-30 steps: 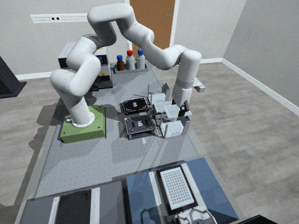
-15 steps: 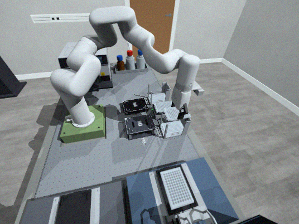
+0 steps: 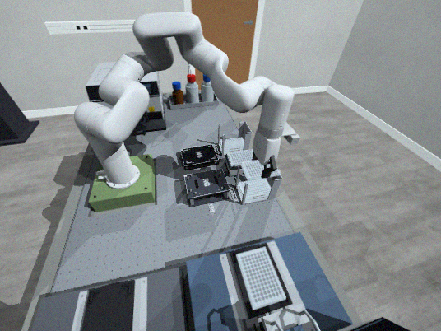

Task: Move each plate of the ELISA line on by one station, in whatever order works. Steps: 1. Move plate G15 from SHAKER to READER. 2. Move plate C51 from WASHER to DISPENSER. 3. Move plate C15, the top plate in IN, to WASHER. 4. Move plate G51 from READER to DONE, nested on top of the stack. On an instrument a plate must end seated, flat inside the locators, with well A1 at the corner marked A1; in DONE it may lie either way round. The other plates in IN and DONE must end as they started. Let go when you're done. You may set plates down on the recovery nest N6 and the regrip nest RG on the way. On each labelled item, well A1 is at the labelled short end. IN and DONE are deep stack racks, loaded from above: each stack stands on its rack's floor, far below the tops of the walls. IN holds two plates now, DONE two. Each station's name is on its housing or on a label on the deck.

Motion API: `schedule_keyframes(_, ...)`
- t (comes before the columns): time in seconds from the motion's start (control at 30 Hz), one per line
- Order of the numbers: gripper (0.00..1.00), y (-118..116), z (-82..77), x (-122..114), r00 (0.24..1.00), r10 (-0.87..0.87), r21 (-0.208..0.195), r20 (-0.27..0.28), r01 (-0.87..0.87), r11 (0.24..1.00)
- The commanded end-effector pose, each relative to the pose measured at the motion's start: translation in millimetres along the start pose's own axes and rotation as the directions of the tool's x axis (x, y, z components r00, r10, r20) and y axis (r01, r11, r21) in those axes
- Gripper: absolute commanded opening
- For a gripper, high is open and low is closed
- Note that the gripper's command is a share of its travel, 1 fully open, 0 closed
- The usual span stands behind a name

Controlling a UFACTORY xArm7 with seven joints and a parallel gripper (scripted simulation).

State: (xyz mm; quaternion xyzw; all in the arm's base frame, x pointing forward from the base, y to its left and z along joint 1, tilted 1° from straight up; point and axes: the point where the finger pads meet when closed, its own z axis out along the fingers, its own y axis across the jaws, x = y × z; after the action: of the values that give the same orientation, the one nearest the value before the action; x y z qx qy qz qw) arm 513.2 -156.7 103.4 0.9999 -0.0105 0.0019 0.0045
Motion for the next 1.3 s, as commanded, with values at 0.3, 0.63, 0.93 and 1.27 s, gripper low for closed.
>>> schedule_keyframes(0.3,0.0,0.8,-1.9,0.9,1.0,0.0,-0.002,-0.004,0.0,1.0)
schedule_keyframes(0.63,0.0,0.7,3.3,0.9,1.0,0.0,-0.002,-0.004,0.0,1.0)
schedule_keyframes(0.93,0.0,0.8,8.0,0.9,1.0,0.0,-0.002,-0.004,0.0,1.0)
schedule_keyframes(1.27,0.0,0.8,13.3,0.9,1.0,0.0,-0.002,-0.004,0.0,1.0)
